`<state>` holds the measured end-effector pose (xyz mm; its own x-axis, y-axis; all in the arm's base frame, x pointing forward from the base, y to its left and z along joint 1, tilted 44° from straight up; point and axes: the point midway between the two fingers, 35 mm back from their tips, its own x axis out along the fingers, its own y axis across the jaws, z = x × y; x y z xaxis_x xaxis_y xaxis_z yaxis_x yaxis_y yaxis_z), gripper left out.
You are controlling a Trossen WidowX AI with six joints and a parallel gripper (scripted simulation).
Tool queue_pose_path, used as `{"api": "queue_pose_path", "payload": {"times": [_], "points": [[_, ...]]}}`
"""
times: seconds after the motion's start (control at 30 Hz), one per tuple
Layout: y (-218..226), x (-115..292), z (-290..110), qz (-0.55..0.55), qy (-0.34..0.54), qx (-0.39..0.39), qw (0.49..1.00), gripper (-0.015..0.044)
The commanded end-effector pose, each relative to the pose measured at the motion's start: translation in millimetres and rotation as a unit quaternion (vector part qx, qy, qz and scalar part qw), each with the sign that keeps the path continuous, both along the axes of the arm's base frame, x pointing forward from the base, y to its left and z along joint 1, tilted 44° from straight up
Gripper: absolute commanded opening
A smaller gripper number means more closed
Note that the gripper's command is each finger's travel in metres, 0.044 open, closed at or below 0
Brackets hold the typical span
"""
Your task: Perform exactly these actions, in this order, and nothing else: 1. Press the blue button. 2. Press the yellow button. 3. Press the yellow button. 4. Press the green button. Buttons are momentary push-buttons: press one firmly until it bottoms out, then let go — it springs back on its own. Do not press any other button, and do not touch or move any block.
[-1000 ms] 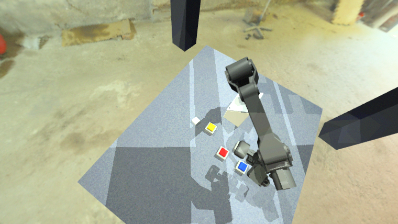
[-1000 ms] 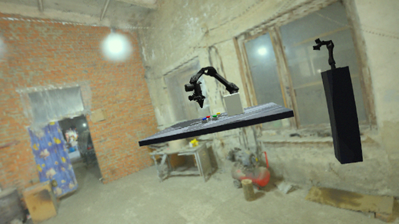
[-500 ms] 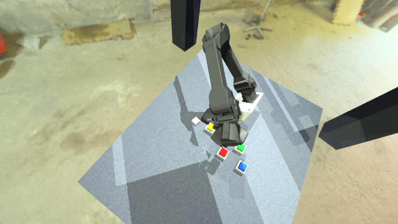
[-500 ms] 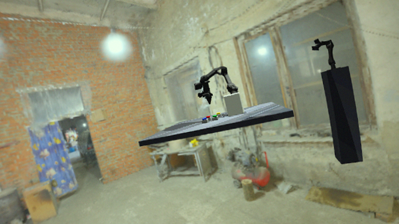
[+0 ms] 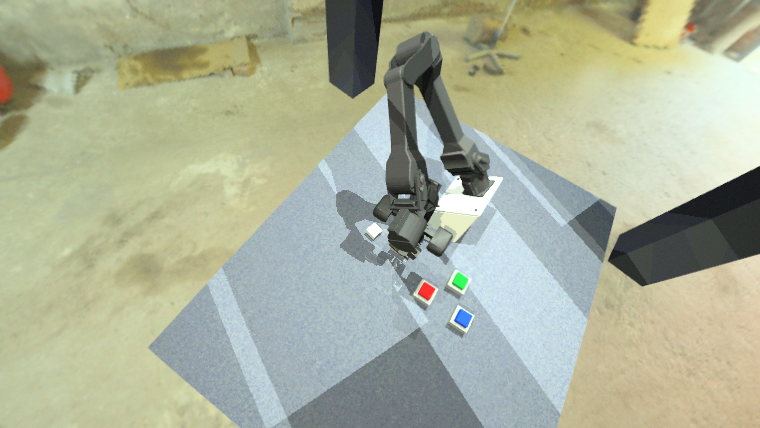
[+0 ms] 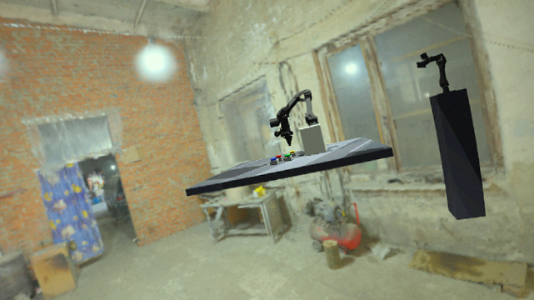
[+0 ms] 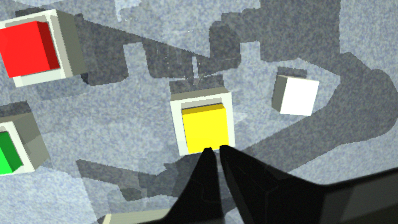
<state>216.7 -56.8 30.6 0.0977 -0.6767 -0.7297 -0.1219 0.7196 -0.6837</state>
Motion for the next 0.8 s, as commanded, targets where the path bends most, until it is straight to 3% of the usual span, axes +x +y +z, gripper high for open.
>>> {"api": "queue_pose_path", "payload": {"times": [0.0,0.77], "points": [[-12.0,-3.7,-11.4,0.001,0.007,-0.005,1.000,0.0020],[-34.8,-0.9,-35.1,0.001,0.007,-0.006,1.000,0.0020]]}}
